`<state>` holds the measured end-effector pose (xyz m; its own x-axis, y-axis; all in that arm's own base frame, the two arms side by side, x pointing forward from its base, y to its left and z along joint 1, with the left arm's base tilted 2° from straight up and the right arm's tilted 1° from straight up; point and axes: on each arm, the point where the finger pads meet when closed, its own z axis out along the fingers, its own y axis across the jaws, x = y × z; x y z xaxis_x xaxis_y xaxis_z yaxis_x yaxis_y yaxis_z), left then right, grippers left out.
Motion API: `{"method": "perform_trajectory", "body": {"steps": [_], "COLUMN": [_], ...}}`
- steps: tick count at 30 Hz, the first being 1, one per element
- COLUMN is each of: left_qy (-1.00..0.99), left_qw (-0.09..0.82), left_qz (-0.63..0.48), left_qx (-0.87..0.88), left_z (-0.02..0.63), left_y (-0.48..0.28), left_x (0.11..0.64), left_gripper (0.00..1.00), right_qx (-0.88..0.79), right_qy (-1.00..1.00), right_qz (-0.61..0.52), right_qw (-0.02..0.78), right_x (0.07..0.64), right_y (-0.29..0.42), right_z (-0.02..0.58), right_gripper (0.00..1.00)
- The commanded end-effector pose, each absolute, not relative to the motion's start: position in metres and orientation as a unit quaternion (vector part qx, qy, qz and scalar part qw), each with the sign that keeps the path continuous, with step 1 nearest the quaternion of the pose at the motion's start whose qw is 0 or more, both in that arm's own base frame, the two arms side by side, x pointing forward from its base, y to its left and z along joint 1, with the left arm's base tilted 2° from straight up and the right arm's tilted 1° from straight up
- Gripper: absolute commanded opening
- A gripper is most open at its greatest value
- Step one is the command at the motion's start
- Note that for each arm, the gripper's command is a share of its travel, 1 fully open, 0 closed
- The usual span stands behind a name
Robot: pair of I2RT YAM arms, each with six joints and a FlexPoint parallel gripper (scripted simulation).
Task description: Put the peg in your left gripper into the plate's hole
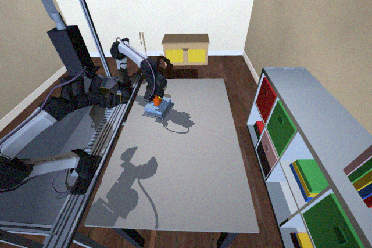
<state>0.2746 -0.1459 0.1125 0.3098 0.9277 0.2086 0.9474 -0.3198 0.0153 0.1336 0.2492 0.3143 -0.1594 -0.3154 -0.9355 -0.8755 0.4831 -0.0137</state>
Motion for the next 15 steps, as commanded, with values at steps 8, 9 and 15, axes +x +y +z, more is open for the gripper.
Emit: {"method": "perform_trajectory", "body": {"steps": [8, 9, 15], "left_qy": [-0.581, -0.581, -0.58], "left_qw": [0.041, 0.041, 0.049], "left_qz": [-0.096, -0.096, -0.092], "left_qx": [-0.807, -0.807, -0.808], "left_z": [0.114, 0.114, 0.104], "left_y": [-0.148, -0.148, -0.149], "left_x": [0.276, 0.276, 0.276], "left_gripper": [0.34, 0.34, 0.34], "right_qx": [-0.419, -0.419, -0.419], "right_qy": [0.698, 0.698, 0.698], "right_qz": [0.292, 0.292, 0.292], "right_qw": [0.501, 0.501, 0.501], "right_x": [0.131, 0.131, 0.131], "right_y": [0.248, 0.248, 0.248], "right_z": [0.325, 0.325, 0.325], "right_gripper": [1.0, 1.0, 1.0]}}
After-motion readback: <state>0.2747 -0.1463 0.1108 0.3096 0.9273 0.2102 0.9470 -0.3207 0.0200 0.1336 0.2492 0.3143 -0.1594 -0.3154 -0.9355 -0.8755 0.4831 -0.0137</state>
